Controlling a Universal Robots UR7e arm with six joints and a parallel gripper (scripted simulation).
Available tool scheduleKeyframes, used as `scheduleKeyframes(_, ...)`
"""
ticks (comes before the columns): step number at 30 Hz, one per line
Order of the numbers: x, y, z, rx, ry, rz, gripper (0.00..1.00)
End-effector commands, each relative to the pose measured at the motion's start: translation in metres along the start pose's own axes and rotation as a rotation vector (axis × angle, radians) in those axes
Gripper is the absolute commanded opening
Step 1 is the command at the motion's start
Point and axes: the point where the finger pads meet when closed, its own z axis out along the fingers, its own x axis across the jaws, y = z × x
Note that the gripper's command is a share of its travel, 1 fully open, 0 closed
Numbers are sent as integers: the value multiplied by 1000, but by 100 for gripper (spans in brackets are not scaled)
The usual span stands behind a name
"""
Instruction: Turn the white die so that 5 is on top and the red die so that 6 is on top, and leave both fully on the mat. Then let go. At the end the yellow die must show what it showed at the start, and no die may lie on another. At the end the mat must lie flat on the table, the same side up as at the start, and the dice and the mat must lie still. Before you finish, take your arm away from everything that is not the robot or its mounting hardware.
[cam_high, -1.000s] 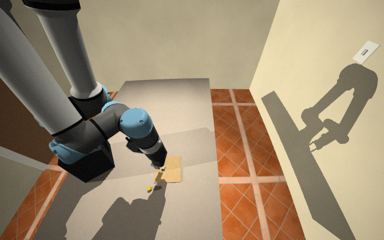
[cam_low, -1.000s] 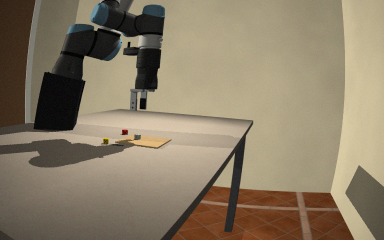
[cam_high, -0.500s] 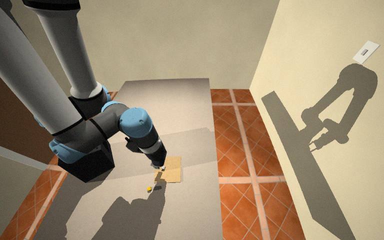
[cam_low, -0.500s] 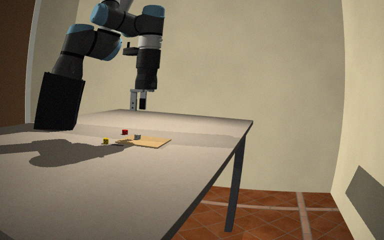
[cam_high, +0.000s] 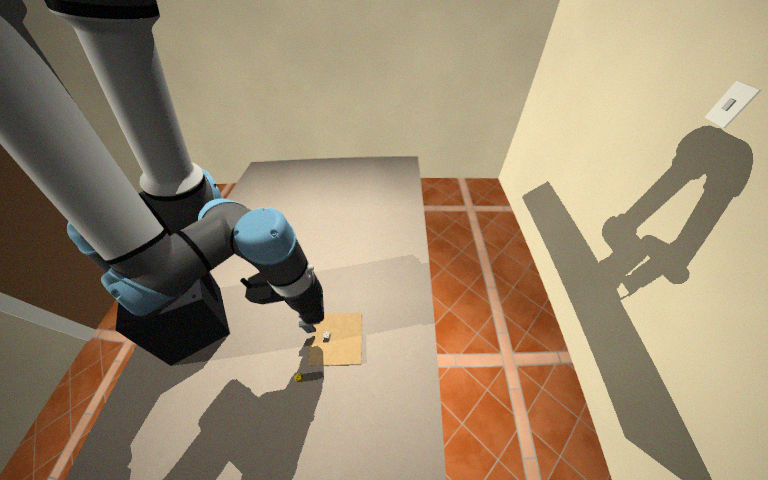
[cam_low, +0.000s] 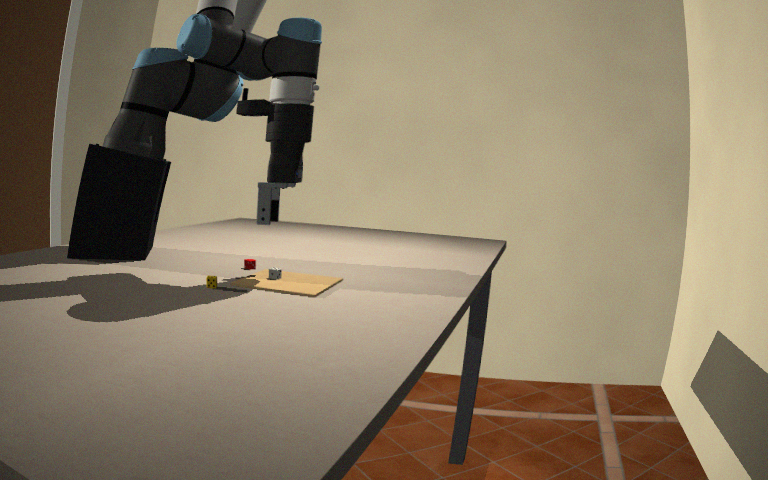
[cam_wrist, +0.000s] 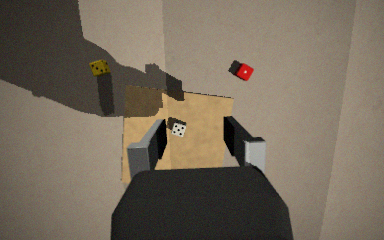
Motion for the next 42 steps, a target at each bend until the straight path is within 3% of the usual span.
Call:
scheduleKeyframes(1,8,-8,3,-1,-1,-152,100)
scheduleKeyframes(31,54,-46,12,-1,-2,-931,100)
scheduleKeyframes(42,60,-50,13,-1,-2,-1021,100)
